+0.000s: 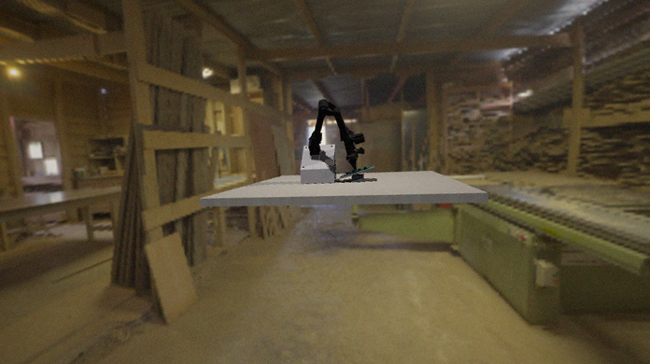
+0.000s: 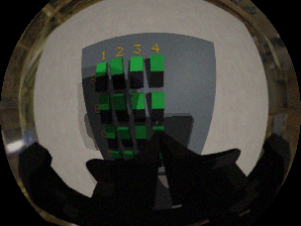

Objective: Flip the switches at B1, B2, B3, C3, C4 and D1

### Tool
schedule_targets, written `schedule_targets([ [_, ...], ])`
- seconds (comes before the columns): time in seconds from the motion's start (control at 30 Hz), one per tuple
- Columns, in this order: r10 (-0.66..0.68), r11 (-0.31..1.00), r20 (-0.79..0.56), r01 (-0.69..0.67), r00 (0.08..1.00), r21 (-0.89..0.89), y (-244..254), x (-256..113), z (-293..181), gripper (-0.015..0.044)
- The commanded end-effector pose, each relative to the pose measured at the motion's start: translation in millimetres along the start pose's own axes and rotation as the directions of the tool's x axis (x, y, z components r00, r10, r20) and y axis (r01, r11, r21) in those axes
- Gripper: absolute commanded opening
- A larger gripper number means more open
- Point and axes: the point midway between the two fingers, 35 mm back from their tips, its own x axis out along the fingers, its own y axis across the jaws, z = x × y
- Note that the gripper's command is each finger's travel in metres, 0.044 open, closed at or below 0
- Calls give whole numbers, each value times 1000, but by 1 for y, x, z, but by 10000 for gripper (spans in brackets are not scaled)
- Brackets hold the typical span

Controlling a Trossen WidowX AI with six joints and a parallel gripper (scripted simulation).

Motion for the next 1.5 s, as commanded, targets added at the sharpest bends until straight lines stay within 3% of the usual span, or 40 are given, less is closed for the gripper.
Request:
schedule_targets([
  [0.0, 4, 1000, 1, -4, 1000, -6, 1, 0, 0, 0],
  [1.47, 3, 1000, 0, -3, 1000, -6, 1, 5, 0, 0],
])
